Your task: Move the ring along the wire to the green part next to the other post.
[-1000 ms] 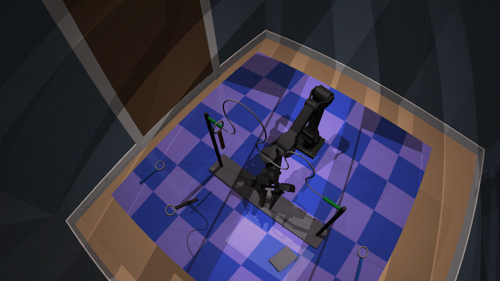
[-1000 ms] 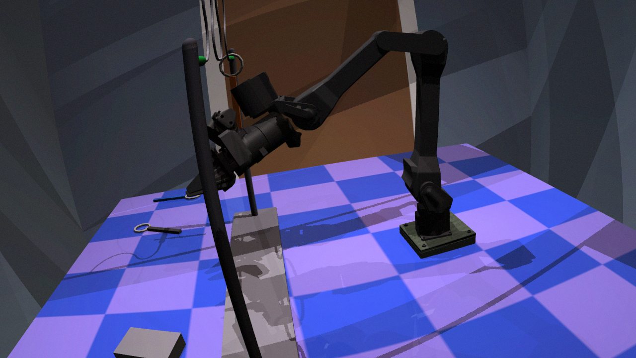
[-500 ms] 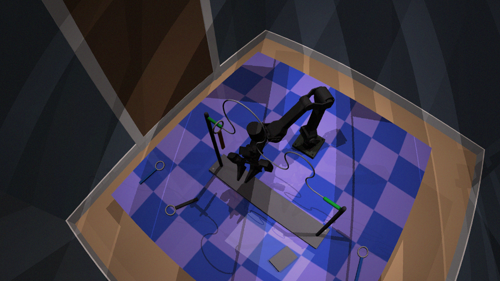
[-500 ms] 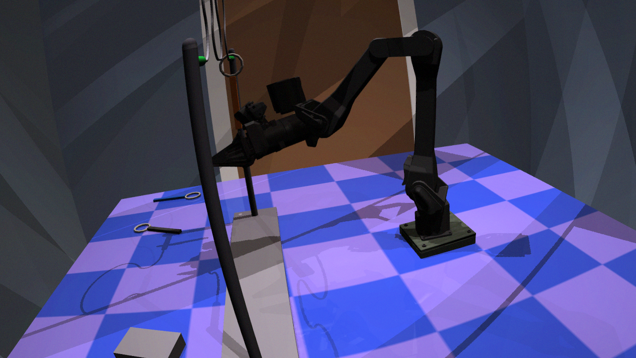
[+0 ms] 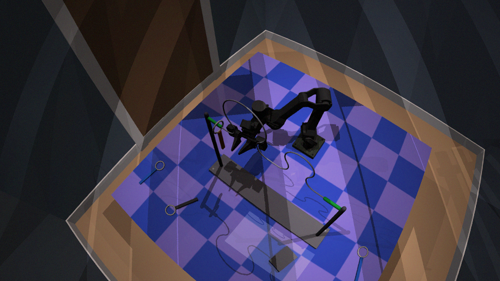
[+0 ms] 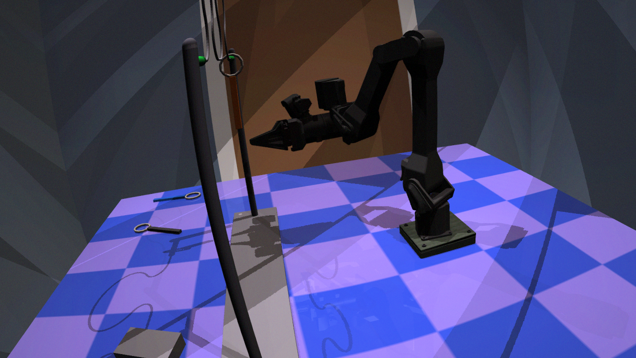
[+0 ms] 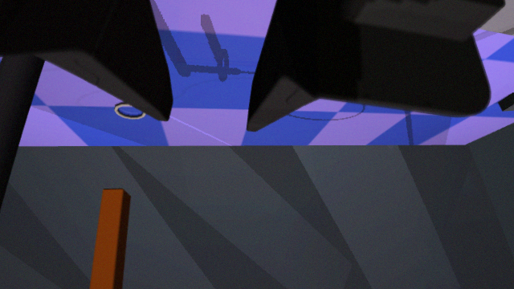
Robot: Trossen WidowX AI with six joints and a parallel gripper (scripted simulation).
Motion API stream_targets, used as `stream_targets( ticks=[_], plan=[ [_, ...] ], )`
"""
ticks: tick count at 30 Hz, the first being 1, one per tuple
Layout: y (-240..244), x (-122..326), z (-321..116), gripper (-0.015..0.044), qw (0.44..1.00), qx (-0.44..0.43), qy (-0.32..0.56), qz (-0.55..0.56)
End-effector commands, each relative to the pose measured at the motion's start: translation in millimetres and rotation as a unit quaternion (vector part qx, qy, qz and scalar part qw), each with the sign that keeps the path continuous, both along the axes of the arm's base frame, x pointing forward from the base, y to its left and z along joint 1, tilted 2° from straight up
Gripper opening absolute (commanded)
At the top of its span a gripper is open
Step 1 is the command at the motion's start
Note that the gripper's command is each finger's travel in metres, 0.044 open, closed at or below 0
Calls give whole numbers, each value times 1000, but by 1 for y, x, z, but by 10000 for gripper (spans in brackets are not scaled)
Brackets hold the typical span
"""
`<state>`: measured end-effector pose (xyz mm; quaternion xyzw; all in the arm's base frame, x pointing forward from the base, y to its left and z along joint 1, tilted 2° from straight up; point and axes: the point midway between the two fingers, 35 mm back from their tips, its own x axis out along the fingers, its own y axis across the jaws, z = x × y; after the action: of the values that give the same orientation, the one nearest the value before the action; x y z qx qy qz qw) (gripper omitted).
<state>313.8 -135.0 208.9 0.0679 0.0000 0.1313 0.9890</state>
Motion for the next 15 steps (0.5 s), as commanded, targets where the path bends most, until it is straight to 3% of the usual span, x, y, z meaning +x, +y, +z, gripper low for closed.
stream_targets(
  ticks=[1,7,15],
  plan=[
    [-21,-27,-4,160,999,-31,-16,-25],
    [-41,-60,-8,160,996,-69,-30,-56],
    [-42,-49,4,160,995,-71,-33,-57]
  ],
)
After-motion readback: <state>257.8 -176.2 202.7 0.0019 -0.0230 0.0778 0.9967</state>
